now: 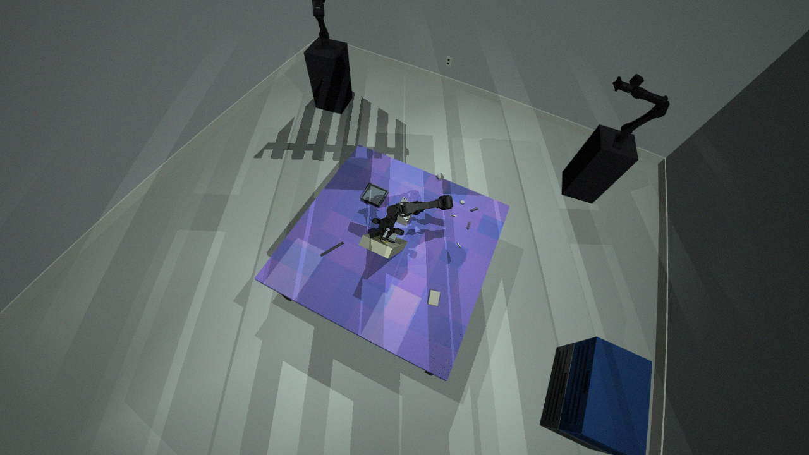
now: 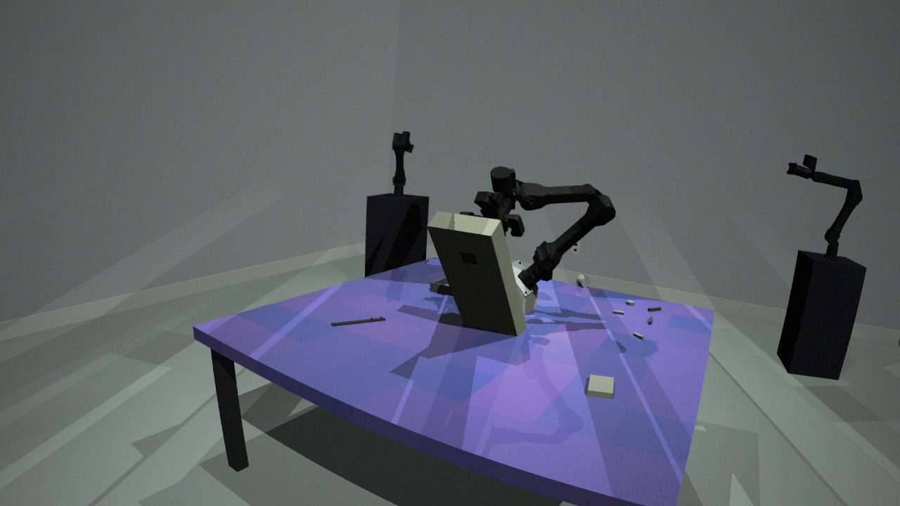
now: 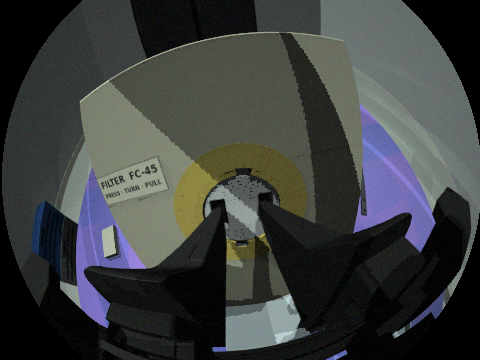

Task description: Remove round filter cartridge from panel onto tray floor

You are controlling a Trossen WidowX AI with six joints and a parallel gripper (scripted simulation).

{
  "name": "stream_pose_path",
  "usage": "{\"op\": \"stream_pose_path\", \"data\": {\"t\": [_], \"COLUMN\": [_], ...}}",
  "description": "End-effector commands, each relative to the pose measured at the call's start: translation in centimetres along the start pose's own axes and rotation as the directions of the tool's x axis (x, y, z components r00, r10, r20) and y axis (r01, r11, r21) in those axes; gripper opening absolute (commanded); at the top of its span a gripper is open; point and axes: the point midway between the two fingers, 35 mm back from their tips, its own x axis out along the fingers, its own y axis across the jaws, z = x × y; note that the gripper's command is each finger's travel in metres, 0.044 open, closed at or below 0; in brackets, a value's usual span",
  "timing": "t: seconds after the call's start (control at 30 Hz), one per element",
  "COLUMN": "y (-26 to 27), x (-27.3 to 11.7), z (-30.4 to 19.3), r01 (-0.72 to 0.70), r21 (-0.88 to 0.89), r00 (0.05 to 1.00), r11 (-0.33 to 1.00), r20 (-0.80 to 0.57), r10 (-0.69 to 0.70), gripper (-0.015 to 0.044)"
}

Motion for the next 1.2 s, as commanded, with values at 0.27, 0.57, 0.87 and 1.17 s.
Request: {"op": "stream_pose_path", "data": {"t": [0.27,0.57,0.87,1.17], "y": [-0.1,-0.2,-0.2,-0.2], "x": [0.2,0.8,1.1,1.4], "z": [0.0,0.0,0.0,0.0], "r01": [0.001,0.005,0.004,0.004], "r21": [0.002,0.005,0.005,0.005], "r00": [1.000,1.000,1.000,1.000], "r11": [1.000,1.000,1.000,1.000], "r20": [0.000,0.000,0.000,0.000], "r10": [-0.001,-0.005,-0.004,-0.004], "gripper": [0.0106,0.0106,0.0106,0.0106]}}
